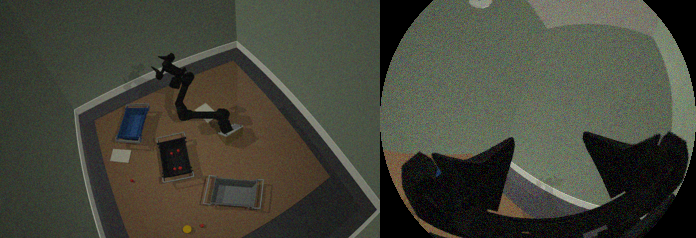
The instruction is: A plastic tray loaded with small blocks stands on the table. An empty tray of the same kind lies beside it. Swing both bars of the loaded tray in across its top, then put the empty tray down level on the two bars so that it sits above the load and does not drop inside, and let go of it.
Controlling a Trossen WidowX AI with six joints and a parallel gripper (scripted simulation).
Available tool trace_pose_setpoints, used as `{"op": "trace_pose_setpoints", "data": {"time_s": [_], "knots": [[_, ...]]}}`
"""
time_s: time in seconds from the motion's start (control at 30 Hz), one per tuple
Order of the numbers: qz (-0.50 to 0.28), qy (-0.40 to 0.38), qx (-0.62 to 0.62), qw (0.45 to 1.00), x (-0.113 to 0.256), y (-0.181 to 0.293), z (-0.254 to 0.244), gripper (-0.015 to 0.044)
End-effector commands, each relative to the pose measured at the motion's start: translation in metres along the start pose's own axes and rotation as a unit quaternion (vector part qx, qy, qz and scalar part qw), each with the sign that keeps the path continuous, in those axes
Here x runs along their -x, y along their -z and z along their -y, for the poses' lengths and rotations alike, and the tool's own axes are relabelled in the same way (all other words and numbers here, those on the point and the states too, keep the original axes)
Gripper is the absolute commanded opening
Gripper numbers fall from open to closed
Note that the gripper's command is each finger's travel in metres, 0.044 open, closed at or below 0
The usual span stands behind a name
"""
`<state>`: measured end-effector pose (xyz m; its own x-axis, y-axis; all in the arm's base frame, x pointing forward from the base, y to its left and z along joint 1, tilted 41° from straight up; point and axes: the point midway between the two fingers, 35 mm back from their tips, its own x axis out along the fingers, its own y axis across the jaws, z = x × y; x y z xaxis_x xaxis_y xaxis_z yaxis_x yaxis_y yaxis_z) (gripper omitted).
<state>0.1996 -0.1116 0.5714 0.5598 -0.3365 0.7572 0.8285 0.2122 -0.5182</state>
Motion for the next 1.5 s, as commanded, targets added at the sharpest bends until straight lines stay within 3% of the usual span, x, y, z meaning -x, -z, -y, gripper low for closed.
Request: {"op": "trace_pose_setpoints", "data": {"time_s": [0.0,0.23,0.37,0.63,0.8,1.0,1.2,1.47], "knots": [[0.0,0.0,0.0,1.0,0.0,0.0,0.0,0.0374],[0.002,0.004,0.004,1.0,0.0,-0.001,0.003,0.019],[0.036,0.085,0.087,0.992,0.008,-0.021,0.057,0.0085],[0.11,0.26,0.304,0.91,0.055,-0.099,0.151,0.008],[0.15,0.351,0.438,0.814,0.096,-0.161,0.175,0.008],[0.173,0.419,0.59,0.668,0.14,-0.227,0.166,0.008],[0.218,0.484,0.701,0.477,0.184,-0.296,0.121,0.008],[0.246,0.52,0.764,0.293,0.211,-0.336,0.055,0.008]]}}
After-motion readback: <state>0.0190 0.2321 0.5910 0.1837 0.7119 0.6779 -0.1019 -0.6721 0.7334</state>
